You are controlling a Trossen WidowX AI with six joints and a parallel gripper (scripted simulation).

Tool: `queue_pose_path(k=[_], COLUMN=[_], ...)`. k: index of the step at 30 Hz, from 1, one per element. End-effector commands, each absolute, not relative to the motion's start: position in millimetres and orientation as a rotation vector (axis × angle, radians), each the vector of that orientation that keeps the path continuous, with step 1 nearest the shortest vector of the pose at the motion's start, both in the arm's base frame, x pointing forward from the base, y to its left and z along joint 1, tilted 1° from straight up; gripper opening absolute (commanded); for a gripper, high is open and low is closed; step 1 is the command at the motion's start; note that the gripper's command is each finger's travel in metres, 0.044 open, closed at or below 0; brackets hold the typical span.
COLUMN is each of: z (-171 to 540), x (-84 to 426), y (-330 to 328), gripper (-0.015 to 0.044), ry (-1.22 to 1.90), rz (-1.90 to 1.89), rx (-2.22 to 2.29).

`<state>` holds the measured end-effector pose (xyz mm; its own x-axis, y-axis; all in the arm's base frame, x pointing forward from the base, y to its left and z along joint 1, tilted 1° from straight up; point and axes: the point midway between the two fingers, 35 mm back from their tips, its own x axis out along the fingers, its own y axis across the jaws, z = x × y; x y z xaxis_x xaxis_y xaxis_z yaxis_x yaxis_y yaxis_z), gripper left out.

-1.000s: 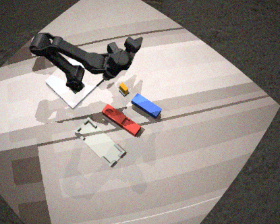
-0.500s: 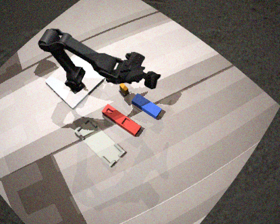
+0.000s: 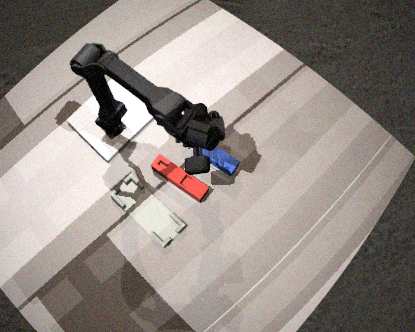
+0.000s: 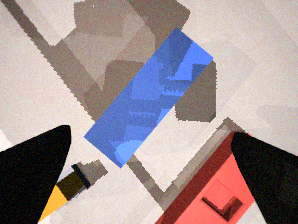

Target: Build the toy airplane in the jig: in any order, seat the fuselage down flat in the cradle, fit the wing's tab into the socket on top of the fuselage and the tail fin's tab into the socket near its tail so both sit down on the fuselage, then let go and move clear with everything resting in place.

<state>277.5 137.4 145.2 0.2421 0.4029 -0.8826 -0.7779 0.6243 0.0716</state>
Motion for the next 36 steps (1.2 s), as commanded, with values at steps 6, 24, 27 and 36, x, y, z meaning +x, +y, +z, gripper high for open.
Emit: queue_pose_path(k=[6, 24, 27, 36], z=[148.7, 104.3, 95.6, 80.6], x=[273.1, 275.3, 274.9, 275.4], y=[49.6, 50.6, 50.7, 50.9], gripper=[0.044, 0.044, 0.044, 0.044], ry=[1.525, 1.525, 1.525, 1.526], rz=[0.195, 0.196, 0.195, 0.195], rx=[-0.172, -0.171, -0.172, -0.172])
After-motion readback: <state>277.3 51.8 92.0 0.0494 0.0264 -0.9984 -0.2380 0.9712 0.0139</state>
